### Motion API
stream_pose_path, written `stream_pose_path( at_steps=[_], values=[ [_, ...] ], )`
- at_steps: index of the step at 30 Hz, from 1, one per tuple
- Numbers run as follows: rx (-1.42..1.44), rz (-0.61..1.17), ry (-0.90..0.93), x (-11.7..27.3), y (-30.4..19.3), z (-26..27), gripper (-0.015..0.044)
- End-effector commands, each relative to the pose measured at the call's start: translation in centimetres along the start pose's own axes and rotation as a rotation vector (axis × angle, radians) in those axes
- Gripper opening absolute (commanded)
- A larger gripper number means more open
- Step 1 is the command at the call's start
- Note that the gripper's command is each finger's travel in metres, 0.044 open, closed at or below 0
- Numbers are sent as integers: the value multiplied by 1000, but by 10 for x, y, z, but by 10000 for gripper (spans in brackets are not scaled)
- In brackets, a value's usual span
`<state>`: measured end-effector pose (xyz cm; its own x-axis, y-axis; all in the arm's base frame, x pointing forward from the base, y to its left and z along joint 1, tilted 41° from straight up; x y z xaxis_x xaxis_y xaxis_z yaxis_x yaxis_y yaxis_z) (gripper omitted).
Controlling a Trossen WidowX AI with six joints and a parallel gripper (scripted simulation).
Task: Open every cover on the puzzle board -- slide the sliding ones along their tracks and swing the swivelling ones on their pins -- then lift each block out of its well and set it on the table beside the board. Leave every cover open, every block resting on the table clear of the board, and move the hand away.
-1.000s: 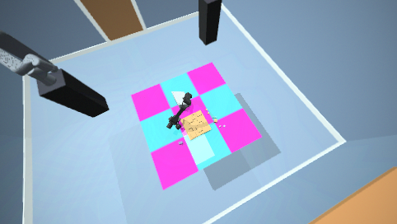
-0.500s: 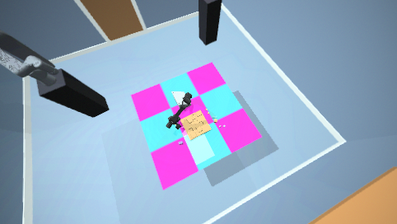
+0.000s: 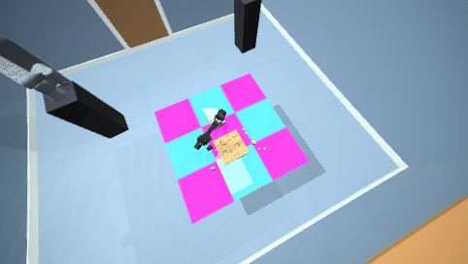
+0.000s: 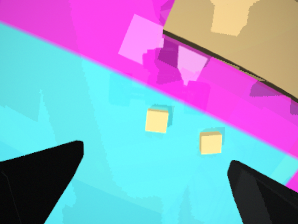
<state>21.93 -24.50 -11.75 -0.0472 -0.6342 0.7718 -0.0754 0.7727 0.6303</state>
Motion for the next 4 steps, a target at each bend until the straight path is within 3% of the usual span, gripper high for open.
stream_pose_path(
  at_steps=[1,4],
  values=[
    [5,2,4,8,1,1,440],
    [-49,18,-35,14,-5,6,440]
  ],
)
Point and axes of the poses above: the point midway between the two fingers, 35 mm back from their tips, its own x axis back along the fingers, its own z axis across the jaws, y = z × x, the point moved 3 cm from there along x, back along the fingers, and after that the axes turned 10 degrees about -x, right-handed, at the moved point
